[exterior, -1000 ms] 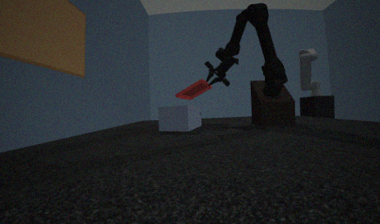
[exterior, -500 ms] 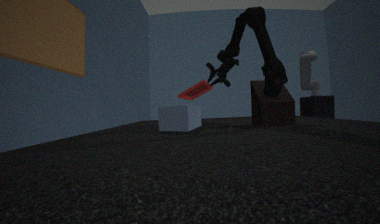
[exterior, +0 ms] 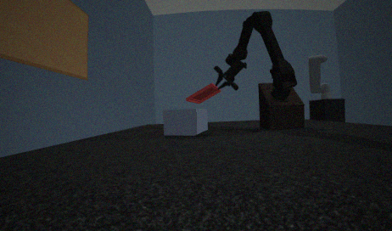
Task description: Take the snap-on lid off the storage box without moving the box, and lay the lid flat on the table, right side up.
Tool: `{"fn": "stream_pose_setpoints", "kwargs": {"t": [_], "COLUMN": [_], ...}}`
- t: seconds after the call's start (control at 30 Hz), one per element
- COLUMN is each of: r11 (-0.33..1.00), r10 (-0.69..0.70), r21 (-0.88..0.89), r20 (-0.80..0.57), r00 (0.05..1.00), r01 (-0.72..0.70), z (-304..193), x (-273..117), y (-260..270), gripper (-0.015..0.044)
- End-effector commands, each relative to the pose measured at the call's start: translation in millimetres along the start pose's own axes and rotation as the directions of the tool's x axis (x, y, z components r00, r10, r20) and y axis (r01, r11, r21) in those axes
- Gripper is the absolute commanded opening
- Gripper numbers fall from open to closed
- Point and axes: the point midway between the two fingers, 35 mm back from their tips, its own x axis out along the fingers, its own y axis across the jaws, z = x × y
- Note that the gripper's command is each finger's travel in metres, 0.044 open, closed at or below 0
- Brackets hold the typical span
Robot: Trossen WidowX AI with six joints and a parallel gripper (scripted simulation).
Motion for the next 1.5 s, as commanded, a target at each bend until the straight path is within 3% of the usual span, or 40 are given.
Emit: {"fn": "stream_pose_setpoints", "kwargs": {"t": [0.0, 1.47], "r11": [1.000, 1.000], "r10": [0.014, 0.014], "r21": [-0.014, -0.013], "r20": [-0.002, -0.003], "r00": [1.000, 1.000], "r01": [-0.014, -0.014], "z": [7.1, 3.7], "x": [-2.3, 21.1], "y": [5.0, -25.9], "gripper": [0.0000, 0.0000]}}
